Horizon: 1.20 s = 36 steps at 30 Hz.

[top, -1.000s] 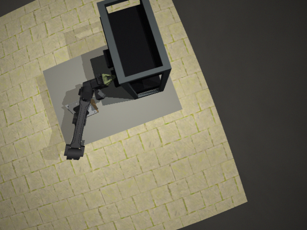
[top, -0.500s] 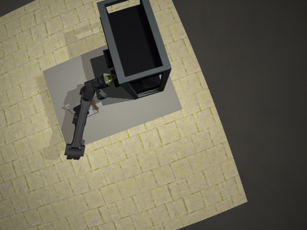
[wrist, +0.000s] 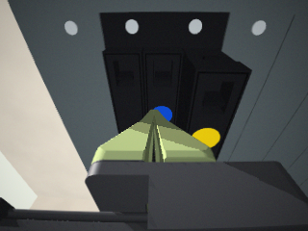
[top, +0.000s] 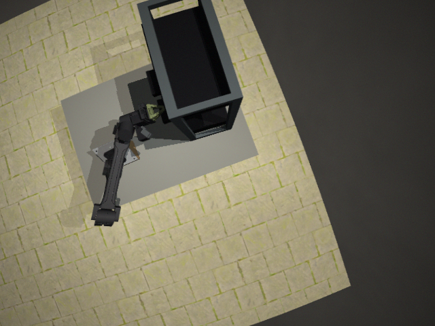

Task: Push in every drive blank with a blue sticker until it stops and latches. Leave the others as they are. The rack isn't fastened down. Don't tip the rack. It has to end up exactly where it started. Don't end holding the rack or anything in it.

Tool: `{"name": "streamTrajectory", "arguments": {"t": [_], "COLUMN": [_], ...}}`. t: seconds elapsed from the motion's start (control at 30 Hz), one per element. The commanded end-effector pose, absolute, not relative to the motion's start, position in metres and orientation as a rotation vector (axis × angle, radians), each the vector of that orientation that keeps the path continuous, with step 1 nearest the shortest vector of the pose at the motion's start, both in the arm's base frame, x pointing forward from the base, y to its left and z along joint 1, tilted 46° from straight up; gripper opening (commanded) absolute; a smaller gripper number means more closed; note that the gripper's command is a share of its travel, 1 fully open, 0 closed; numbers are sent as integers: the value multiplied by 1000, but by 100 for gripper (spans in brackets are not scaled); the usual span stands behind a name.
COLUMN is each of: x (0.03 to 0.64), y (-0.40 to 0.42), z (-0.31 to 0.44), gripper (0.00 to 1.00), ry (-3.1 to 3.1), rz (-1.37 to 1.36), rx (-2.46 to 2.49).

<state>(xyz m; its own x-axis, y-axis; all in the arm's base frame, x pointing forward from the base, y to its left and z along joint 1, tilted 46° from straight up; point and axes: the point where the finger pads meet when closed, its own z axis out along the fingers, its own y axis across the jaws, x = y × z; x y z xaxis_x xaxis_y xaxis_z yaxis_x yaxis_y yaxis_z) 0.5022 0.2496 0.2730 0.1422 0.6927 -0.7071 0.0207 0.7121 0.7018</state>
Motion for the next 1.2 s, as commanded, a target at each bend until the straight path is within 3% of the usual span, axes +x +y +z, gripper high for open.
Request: {"name": "streamTrajectory", "arguments": {"t": [0.0, 0.47, 0.9, 1.17], "x": [533, 531, 419, 411], "y": [236, 236, 250, 256], "z": [277, 276, 256, 265], "gripper": [0, 0, 0, 0], "ry": [1328, 1328, 1353, 1334], "rz": [510, 509, 514, 533], "rx": [702, 704, 670, 680]}}
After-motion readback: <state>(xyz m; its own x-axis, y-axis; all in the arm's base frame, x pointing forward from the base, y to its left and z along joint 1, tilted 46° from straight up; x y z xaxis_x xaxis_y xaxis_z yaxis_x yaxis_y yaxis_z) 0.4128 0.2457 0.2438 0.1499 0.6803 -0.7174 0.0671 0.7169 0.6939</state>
